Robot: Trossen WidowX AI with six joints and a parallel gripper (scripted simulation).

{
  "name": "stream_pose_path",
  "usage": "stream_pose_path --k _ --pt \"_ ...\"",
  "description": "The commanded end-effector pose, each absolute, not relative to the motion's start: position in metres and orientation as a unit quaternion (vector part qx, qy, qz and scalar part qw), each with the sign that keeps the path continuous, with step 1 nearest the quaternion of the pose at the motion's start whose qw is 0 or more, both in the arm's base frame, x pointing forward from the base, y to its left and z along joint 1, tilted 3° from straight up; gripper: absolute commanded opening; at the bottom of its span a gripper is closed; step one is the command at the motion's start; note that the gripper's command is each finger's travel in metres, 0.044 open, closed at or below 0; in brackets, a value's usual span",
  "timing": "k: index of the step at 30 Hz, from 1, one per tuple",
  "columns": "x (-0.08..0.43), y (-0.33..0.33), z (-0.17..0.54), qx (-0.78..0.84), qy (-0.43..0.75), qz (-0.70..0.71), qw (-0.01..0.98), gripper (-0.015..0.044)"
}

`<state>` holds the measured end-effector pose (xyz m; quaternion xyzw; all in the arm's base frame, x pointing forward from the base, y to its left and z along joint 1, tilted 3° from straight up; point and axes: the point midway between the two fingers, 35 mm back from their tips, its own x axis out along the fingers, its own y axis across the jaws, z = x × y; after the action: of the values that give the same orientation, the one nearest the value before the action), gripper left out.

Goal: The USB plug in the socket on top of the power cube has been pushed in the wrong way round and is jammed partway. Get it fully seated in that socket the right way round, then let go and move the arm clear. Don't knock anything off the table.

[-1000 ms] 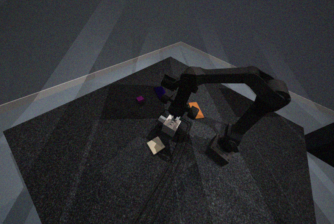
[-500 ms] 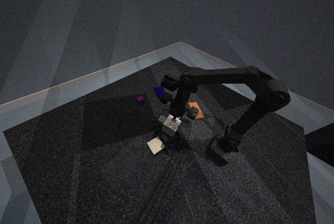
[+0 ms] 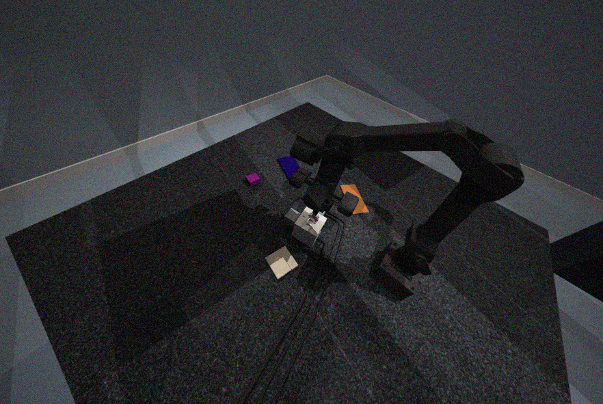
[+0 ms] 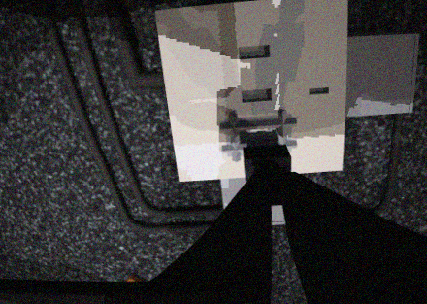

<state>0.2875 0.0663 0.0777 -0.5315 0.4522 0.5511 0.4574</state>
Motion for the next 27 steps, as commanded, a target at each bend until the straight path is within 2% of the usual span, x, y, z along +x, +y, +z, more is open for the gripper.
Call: stream_pose_path --k 1,27 --pt "0.2872 0.0665 0.0765 -0.532 0.451 0.553 0.456 0.0000" --pt "0.2871 0.0667 0.0734 -0.533 0.451 0.553 0.455 0.0000"
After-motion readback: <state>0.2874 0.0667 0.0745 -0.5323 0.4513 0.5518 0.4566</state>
